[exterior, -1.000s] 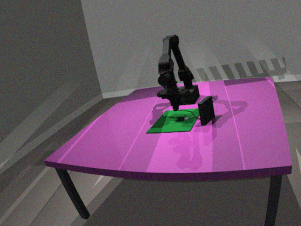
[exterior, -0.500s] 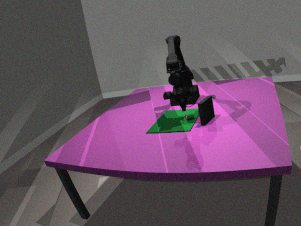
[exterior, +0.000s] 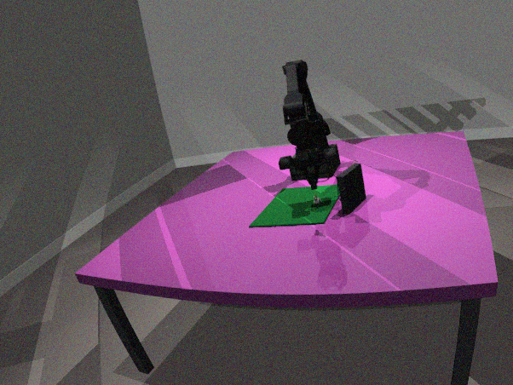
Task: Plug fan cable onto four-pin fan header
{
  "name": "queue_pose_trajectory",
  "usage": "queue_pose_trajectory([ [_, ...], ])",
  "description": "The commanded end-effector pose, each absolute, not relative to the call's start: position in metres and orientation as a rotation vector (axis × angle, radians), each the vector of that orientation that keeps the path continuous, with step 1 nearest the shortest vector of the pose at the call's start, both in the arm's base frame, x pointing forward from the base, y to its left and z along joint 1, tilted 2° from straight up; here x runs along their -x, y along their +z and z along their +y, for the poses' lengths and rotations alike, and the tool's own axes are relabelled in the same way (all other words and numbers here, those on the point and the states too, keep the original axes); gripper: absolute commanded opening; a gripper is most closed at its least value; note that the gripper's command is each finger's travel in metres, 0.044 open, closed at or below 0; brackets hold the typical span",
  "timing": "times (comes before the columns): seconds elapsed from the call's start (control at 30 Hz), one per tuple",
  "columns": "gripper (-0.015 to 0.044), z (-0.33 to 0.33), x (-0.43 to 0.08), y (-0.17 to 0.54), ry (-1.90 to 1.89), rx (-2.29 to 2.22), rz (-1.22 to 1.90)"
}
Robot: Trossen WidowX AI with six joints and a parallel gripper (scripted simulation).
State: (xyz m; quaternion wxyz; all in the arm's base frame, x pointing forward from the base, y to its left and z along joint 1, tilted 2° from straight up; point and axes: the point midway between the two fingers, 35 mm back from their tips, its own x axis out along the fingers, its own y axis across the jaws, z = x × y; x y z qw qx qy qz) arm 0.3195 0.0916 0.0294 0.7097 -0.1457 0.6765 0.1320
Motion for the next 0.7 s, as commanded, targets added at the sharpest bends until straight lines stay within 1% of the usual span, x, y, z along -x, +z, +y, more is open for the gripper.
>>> queue_pose_trajectory([
  [0.0, 0.0, 0.089, -0.316, 0.029, 0.291, 0.33, 1.504],
  [0.33, 0.0, 0.089, -0.315, 0.029, 0.292, 0.331, 1.504],
  [0.5, 0.0, 0.088, -0.315, 0.007, 0.291, 0.33, 1.504],
  [0.67, 0.0, 0.088, -0.315, 0.007, 0.291, 0.33, 1.504],
])
